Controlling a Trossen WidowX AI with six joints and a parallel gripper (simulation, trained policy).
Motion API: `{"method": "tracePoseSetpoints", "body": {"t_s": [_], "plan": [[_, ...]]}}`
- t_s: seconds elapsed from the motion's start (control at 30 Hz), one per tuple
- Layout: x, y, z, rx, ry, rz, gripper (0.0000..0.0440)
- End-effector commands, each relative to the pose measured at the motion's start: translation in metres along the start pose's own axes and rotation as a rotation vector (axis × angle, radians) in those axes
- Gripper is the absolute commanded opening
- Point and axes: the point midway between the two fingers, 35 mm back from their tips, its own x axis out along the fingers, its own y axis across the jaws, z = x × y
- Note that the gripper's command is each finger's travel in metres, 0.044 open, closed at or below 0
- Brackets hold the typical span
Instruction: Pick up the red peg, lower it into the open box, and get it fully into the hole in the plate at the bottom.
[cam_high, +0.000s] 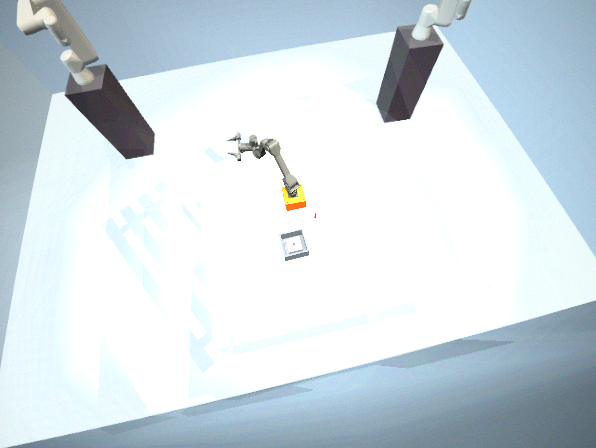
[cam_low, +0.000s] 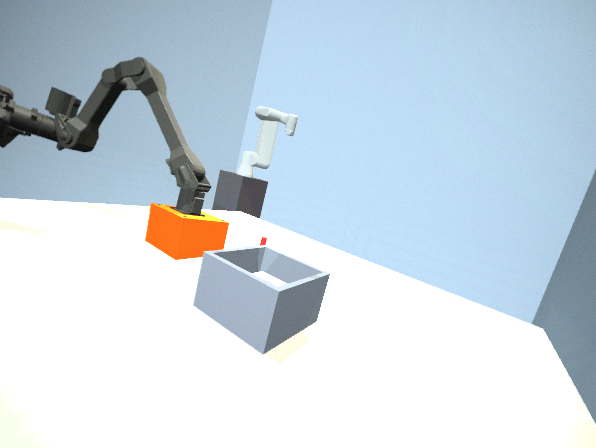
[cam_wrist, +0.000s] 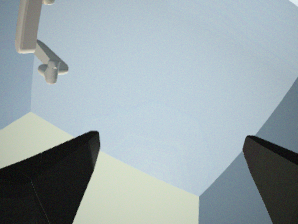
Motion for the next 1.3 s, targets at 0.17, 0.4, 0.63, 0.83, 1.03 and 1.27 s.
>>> {"method": "tracePoseSetpoints", "body": {"t_s": [0.17,0.4,0.63,0.83,1.03,1.27], "plan": [[0.042,-0.047,-0.037,-0.051,0.085,-0.12,0.044],[0.092,-0.12,-0.09,-0.111,0.148,-0.251,0.044],[0.122,-0.2,-0.148,-0.175,0.206,-0.376,0.044],[0.13,-0.27,-0.198,-0.235,0.252,-0.481,0.044],[0.121,-0.338,-0.247,-0.304,0.301,-0.582,0.044],[0.094,-0.409,-0.302,-0.399,0.367,-0.693,0.044]]}}
